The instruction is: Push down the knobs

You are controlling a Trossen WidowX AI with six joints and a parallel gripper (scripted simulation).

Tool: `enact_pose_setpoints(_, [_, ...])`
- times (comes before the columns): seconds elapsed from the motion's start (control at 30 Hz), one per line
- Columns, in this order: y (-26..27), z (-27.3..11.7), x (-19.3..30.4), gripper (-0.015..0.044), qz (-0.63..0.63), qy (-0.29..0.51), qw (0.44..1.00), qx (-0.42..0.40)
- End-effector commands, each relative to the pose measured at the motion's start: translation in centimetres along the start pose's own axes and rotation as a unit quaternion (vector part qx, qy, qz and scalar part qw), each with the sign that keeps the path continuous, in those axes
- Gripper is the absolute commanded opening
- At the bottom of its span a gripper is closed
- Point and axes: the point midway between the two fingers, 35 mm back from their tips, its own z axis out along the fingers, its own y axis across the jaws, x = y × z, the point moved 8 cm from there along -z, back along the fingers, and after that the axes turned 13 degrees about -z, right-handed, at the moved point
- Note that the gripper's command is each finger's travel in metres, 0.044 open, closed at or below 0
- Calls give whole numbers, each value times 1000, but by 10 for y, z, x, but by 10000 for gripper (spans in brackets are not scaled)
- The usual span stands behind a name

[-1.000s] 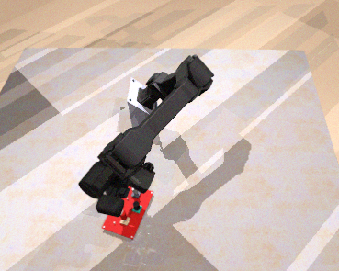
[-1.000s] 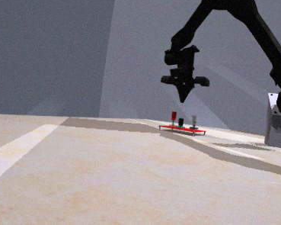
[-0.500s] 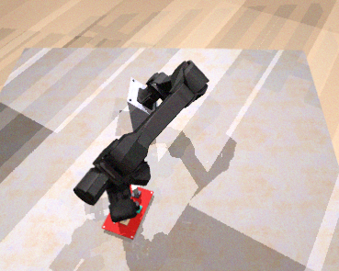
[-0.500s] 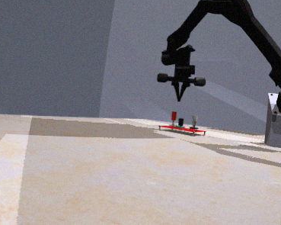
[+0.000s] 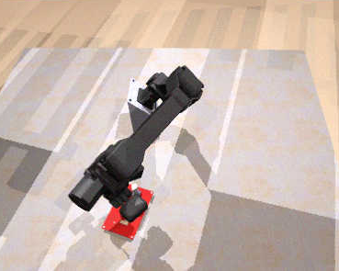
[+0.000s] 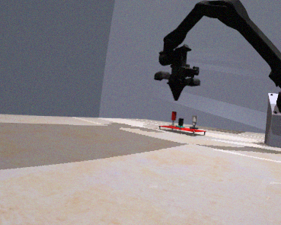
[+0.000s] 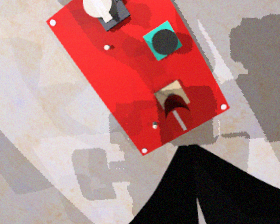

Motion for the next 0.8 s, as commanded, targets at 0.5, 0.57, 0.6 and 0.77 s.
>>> enact_pose_setpoints(0.5, [-1, 23, 2, 0, -31, -2, 1000, 4])
enact_pose_setpoints(0.57, [-1, 27, 2, 0, -31, -2, 1000, 4])
enact_pose_setpoints(0.6, [-1, 28, 2, 0, -31, -2, 1000, 4])
enact_pose_setpoints(0.77, [-1, 37, 2, 0, -31, -2, 1000, 4])
